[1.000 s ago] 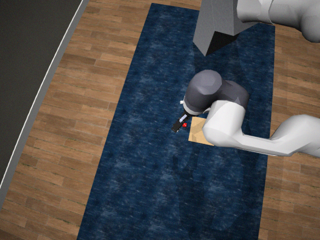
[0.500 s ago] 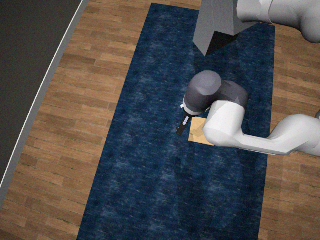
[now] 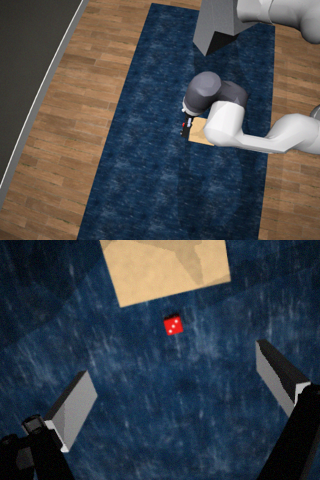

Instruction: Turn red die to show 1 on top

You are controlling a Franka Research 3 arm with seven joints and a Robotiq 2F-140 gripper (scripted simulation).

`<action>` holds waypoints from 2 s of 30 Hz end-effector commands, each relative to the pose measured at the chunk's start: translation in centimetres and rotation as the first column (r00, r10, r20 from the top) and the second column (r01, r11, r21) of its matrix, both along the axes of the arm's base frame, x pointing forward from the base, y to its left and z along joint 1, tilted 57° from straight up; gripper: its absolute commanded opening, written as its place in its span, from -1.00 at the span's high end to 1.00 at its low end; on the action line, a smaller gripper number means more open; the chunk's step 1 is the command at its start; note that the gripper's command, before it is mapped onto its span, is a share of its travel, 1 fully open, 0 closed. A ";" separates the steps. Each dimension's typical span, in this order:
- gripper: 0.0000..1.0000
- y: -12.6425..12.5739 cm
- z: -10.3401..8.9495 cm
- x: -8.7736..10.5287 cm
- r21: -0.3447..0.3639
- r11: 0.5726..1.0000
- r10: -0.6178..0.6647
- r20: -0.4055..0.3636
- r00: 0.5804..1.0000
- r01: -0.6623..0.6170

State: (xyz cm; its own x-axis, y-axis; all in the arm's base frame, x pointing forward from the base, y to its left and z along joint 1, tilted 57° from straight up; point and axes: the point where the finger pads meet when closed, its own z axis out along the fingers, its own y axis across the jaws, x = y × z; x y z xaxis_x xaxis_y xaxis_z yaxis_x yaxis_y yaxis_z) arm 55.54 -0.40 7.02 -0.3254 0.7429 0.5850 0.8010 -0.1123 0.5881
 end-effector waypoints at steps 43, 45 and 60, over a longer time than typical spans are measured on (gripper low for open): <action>-1.00 0.9 0.0 0.8 -0.547 0.777 0.580 0.429 0.693 -0.311; -1.00 1.0 0.0 0.8 -0.571 0.759 0.603 0.435 0.669 -0.313; -1.00 1.2 -0.1 1.1 -0.729 0.617 0.757 0.447 0.476 -0.297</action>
